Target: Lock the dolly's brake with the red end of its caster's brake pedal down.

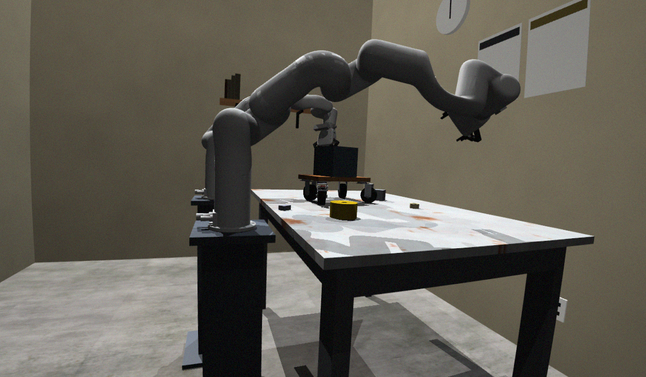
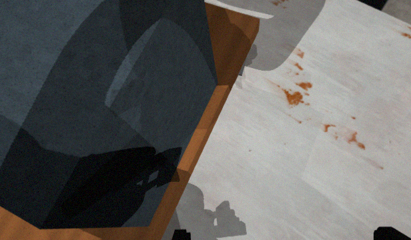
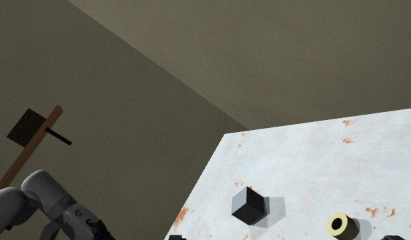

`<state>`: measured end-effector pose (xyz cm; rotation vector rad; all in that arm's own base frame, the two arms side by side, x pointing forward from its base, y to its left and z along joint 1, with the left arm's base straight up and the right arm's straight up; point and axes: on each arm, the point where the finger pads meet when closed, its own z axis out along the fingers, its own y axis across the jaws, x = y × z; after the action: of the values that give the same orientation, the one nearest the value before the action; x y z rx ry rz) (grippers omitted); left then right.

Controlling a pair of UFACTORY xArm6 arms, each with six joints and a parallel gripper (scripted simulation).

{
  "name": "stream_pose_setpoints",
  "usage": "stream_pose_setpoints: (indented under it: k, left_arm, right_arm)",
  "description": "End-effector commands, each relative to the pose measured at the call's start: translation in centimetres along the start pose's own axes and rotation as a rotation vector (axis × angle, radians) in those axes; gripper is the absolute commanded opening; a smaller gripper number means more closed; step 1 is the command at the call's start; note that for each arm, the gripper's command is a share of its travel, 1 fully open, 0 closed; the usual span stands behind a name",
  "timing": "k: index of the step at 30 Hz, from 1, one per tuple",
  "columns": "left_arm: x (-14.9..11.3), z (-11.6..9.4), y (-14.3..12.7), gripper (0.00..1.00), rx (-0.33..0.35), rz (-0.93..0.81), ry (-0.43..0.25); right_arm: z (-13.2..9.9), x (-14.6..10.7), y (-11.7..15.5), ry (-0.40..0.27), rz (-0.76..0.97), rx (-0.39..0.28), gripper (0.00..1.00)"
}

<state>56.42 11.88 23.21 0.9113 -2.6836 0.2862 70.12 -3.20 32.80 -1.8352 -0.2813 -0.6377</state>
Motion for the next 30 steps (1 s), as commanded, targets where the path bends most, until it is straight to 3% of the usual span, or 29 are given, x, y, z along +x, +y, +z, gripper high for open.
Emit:
stream_pose_setpoints:
  k: [1,17,18,24,27,30]
  left_arm:
    - [0.0,-0.1,0.0,1.00,0.001,0.001,-0.003]
    - [0.0,-0.1,0.0,1.00,0.001,0.001,-0.003]
    - [0.0,-0.1,0.0,1.00,0.001,0.001,-0.003]
    - [0.0,-0.1,0.0,1.00,0.001,0.001,-0.003]
    - [0.0,-0.1,0.0,1.00,0.001,0.001,-0.003]
    - [0.0,-0.1,0.0,1.00,0.001,0.001,-0.003]
  right_arm:
    - [0.0,0.1,-0.1,0.001,-0.003,0.000,1.00]
    - [0.0,0.1,-0.1,0.001,-0.003,0.000,1.00]
    - [0.0,0.1,-0.1,0.000,-0.003,0.000,0.00]
    - [1.7,-0.5,-0.9,-0.047,-0.047,-0.009,0.00]
    - [4.4,-1.5,-2.2,-0.123,-0.121,-0.019,0.00]
    - [8.3,-3.4,-4.3,-0.240,-0.240,-0.028,0.00]
